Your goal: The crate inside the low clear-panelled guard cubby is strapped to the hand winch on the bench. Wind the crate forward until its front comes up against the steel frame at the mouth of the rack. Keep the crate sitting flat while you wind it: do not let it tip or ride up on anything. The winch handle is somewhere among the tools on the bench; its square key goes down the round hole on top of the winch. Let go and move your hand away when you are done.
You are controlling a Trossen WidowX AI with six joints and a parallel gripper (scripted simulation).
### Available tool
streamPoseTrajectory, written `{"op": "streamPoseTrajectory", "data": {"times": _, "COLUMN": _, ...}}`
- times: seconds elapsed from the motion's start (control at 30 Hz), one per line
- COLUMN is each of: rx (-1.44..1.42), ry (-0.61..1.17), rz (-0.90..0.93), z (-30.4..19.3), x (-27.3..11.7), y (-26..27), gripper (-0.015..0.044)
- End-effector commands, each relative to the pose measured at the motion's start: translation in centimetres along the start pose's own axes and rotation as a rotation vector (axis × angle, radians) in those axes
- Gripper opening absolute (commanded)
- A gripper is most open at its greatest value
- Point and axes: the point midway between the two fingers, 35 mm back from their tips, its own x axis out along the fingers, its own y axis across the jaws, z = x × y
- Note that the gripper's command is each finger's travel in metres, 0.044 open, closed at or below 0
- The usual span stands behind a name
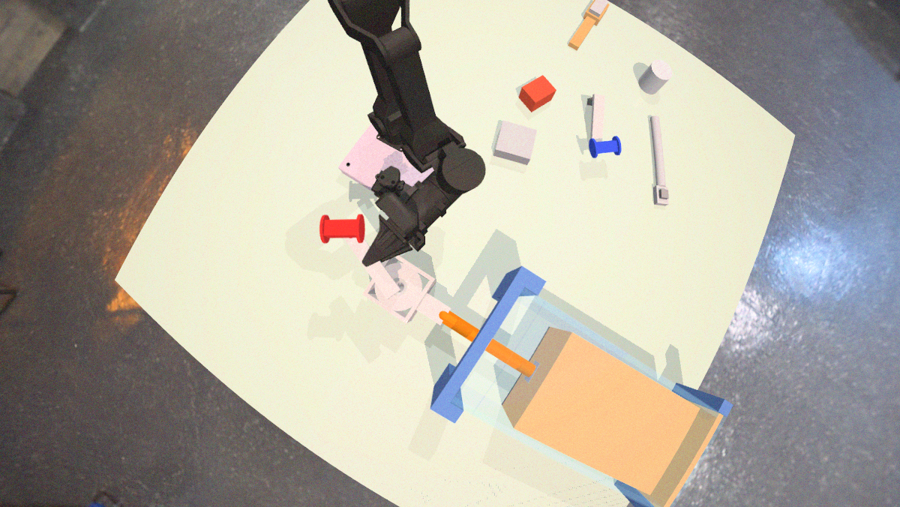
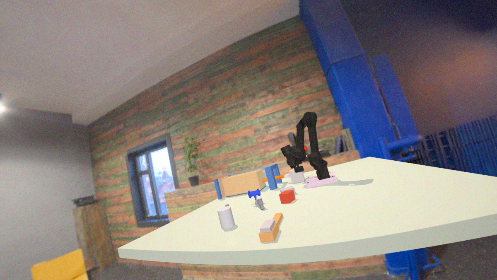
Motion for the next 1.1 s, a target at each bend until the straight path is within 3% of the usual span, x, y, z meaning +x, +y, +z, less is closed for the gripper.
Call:
{"op": "streamPoseTrajectory", "data": {"times": 0.0, "rx": 0.0, "ry": 0.001, "rz": 0.001, "z": 0.0, "x": 0.0, "y": -0.3, "gripper": 0.0}}
{"op": "streamPoseTrajectory", "data": {"times": 1.07, "rx": 0.001, "ry": 0.004, "rz": 0.001, "z": 0.2, "x": -0.5, "y": -1.8, "gripper": 0.0}}
